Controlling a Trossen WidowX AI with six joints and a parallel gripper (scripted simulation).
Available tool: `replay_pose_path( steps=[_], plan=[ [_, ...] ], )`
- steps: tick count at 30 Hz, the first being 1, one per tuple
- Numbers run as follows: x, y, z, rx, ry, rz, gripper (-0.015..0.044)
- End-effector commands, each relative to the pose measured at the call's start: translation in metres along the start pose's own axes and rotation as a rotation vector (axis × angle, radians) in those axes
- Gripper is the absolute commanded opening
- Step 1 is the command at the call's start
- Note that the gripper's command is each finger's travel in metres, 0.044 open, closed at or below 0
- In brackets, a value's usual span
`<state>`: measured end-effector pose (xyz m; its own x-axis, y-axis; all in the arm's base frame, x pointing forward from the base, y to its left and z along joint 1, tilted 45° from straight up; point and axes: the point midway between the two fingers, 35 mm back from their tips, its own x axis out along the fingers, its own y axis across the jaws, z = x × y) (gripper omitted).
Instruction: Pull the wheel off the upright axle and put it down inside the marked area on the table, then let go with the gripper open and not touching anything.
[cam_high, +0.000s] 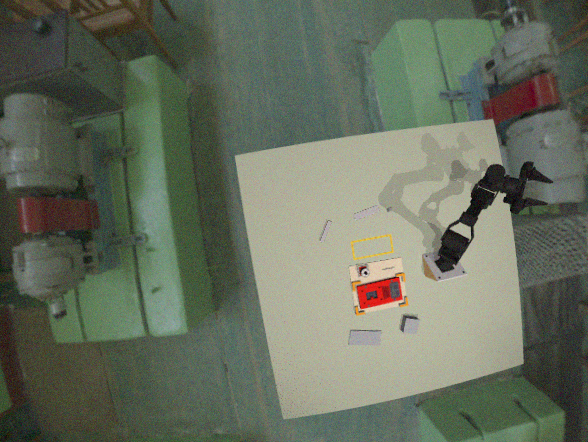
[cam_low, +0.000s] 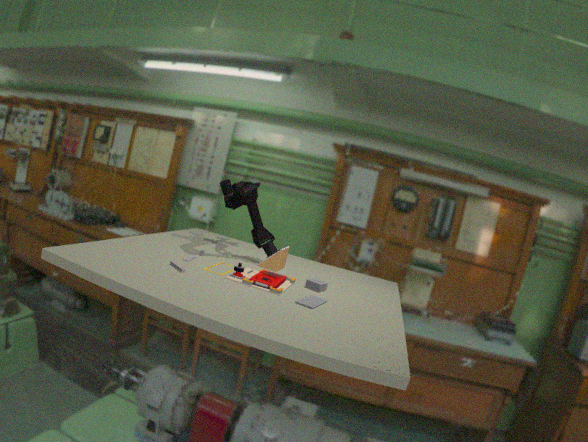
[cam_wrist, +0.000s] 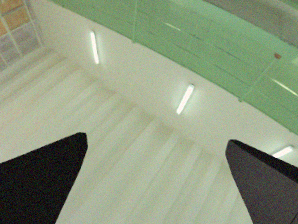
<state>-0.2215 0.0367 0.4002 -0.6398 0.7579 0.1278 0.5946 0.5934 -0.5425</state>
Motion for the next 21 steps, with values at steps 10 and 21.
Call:
replay_pose_path(
  steps=[10,21],
  plan=[
    [-0.019,-0.033,0.006,-0.18,-0.045,-0.177,0.03],
    [-0.076,-0.091,0.031,-0.495,-0.104,-0.507,0.03]
  ],
)
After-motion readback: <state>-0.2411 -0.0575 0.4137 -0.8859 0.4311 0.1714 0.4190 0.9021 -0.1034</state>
